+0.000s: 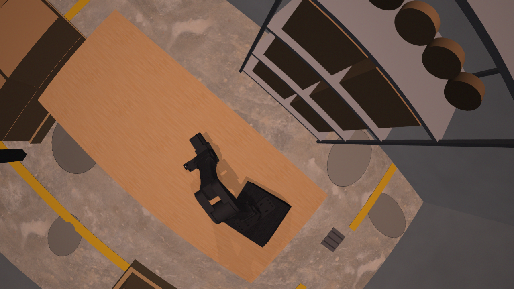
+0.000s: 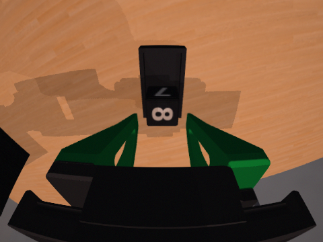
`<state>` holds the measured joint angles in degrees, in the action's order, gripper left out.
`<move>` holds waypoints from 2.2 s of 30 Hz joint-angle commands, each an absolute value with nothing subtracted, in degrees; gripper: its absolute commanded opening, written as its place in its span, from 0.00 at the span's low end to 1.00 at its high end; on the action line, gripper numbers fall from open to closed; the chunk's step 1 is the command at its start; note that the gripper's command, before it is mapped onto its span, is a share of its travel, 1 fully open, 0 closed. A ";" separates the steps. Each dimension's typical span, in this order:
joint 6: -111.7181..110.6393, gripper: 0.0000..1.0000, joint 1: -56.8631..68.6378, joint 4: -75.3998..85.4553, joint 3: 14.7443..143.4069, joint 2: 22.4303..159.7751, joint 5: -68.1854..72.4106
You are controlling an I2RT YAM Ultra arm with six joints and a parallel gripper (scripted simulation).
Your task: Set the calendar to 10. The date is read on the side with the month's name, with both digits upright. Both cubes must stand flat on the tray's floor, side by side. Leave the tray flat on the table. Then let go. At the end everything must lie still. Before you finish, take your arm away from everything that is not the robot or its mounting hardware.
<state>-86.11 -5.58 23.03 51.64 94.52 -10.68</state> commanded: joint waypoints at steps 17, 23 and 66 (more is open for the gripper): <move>-86.08 0.45 -5.62 22.92 51.70 94.19 -10.71; -86.08 0.45 -5.62 22.92 51.70 94.19 -10.71; -85.18 0.45 -4.65 16.95 51.23 99.53 -10.31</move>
<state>-85.21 -4.60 17.63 51.13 99.85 -10.28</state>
